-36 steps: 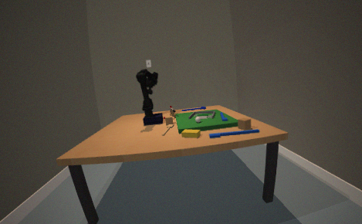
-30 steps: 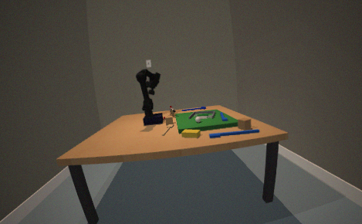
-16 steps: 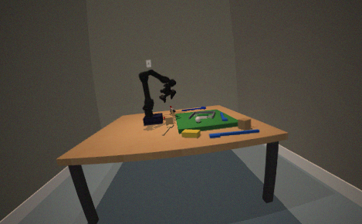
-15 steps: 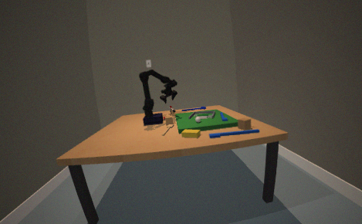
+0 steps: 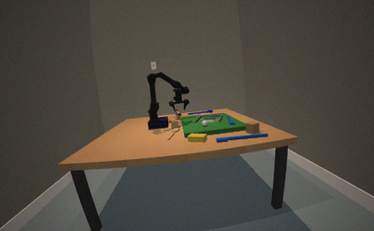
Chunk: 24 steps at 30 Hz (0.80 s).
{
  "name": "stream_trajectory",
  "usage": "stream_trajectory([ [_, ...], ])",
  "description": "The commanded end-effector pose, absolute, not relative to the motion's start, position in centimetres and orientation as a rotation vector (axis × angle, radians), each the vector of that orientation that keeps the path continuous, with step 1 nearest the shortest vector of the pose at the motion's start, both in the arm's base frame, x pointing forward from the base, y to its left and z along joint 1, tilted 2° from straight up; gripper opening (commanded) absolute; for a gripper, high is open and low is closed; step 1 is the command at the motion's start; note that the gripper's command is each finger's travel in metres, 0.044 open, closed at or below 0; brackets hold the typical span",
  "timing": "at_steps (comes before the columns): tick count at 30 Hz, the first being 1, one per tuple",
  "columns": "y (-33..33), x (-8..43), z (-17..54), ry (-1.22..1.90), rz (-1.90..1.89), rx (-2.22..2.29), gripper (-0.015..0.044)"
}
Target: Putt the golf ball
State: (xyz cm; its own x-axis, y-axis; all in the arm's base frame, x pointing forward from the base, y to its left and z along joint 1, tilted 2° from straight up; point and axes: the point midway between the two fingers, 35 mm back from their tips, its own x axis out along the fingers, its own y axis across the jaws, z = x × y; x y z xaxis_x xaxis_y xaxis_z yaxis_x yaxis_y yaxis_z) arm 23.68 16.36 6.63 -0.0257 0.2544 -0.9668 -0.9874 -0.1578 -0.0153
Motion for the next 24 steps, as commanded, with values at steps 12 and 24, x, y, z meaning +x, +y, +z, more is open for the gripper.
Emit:
stream_trajectory([
  [12,16.1,23.6,2.2,0.959,1.439,-1.121,0.0440],
  [24,16.1,23.7,1.2,0.959,1.439,-1.121,0.0440],
])
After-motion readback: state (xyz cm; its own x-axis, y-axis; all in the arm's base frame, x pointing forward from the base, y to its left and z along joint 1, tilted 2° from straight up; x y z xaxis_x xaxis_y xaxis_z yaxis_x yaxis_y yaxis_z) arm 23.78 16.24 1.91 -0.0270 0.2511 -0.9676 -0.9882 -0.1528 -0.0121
